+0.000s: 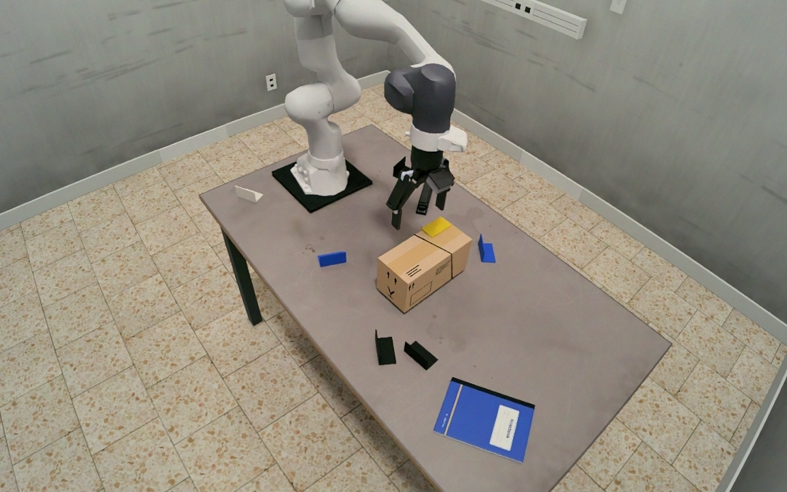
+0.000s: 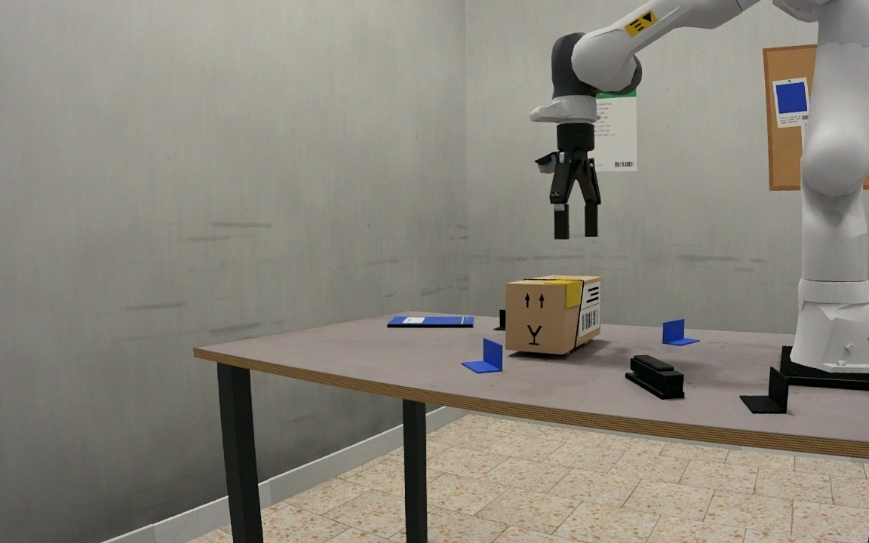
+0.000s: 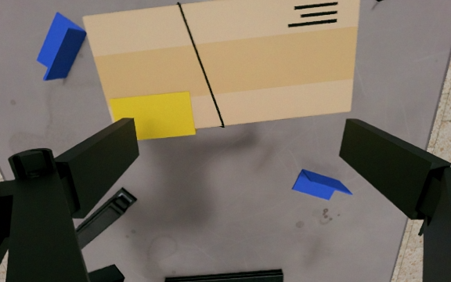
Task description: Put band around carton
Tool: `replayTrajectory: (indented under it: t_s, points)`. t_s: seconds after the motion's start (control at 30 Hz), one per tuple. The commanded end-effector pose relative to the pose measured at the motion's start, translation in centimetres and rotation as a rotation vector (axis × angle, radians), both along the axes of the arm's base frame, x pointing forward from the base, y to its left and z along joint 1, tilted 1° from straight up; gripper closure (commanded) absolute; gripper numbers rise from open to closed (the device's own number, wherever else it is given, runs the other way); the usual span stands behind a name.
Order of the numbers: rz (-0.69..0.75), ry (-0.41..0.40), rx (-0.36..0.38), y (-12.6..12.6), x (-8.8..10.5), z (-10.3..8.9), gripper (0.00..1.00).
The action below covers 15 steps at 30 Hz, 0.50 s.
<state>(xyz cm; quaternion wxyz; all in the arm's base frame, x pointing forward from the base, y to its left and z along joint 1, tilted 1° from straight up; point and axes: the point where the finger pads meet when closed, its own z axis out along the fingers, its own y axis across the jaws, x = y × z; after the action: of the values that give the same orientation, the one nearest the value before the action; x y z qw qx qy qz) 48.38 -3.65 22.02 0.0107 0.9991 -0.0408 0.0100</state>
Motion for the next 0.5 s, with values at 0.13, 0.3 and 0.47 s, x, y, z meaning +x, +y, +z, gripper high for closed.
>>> replayTrajectory:
  t_s: [0.13, 0.3, 0.47]
  points:
    - [0.103, 0.009, 0.029, 0.85, -0.32, -0.1, 0.0]
    - [0.109, 0.009, 0.033, 1.02, -0.35, -0.1, 0.0]
    - [0.109, 0.009, 0.033, 1.03, -0.35, -0.1, 0.0]
